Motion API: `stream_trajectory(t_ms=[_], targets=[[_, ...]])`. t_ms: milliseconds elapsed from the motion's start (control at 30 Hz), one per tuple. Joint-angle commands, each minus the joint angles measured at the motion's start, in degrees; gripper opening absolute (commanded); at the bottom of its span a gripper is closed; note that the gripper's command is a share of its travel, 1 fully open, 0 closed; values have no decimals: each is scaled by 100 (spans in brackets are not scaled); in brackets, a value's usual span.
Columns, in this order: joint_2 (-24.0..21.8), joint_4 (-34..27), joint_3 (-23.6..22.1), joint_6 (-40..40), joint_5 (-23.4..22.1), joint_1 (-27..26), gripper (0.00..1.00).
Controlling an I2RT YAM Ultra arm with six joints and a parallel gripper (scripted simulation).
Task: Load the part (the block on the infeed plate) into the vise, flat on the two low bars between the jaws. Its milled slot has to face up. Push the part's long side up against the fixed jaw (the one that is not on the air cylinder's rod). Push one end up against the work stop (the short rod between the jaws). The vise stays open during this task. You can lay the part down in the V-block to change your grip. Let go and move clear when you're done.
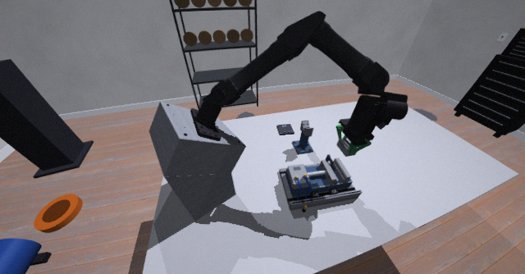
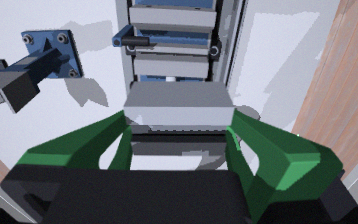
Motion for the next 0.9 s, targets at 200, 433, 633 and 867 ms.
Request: stream_trajectory(t_ms=[200, 433, 633, 867], targets=[[9, -111, 265, 234, -101, -239, 0], [-47, -64, 280, 240, -97, -244, 0], [-44, -66, 285, 233, -90, -244, 0], [-44, -66, 285, 233, -90, -244, 0]])
